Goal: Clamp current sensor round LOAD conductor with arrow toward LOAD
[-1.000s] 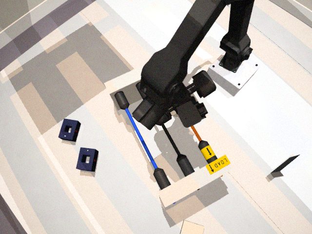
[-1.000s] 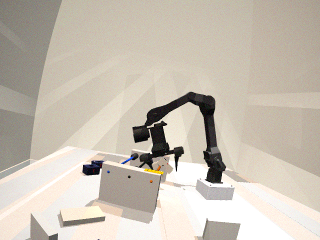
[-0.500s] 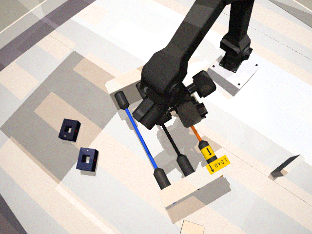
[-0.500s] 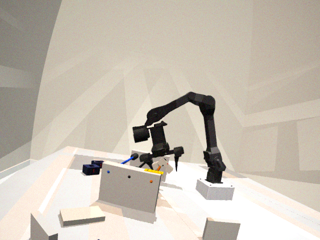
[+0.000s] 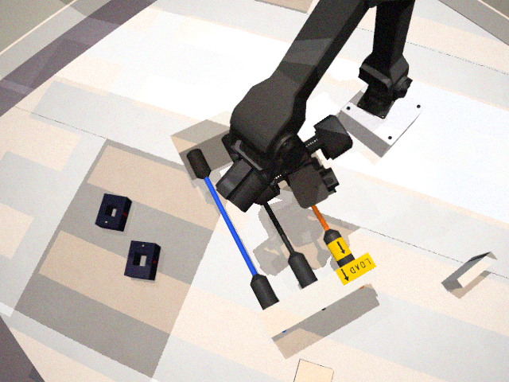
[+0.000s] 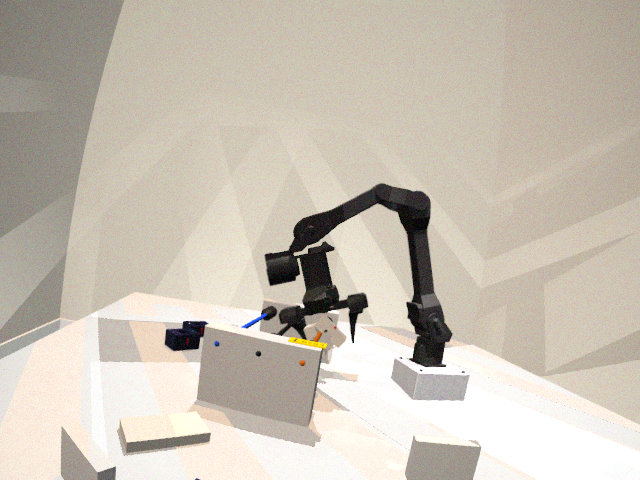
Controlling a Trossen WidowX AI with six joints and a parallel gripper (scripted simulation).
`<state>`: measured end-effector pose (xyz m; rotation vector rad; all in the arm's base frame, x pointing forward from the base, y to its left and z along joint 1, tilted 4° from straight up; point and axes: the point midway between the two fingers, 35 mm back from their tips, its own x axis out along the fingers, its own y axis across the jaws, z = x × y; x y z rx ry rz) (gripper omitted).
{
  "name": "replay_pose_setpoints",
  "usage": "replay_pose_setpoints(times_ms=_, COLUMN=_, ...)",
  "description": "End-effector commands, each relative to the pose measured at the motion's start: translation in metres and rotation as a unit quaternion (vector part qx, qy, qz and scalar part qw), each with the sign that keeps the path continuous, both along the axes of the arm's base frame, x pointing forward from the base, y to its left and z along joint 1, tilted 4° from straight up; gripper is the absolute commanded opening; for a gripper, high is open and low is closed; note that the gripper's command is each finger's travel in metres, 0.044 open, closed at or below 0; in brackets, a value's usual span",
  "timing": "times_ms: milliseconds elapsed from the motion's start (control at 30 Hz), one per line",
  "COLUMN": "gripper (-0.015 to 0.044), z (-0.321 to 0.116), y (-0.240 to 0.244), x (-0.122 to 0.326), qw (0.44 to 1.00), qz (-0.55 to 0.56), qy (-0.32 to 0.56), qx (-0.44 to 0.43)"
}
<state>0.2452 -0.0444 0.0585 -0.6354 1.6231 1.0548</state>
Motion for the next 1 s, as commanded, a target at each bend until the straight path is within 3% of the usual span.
replay_pose_setpoints(times_ms=0, gripper=0.0427, z=0.0001, y=0.0, x=0.0, qw=1.0, qz=0.0, qy=0.0, qx=0.0)
replay_pose_setpoints(times_ms=700, gripper=0.0287, z=0.0001, y=0.0, x=0.0, qw=1.0, qz=0.0, qy=0.0, qx=0.0)
replay_pose_setpoints(times_ms=967, gripper=0.0077, z=0.0001, y=0.0, x=0.0, qw=1.0, qz=0.0, qy=0.0, qx=0.0)
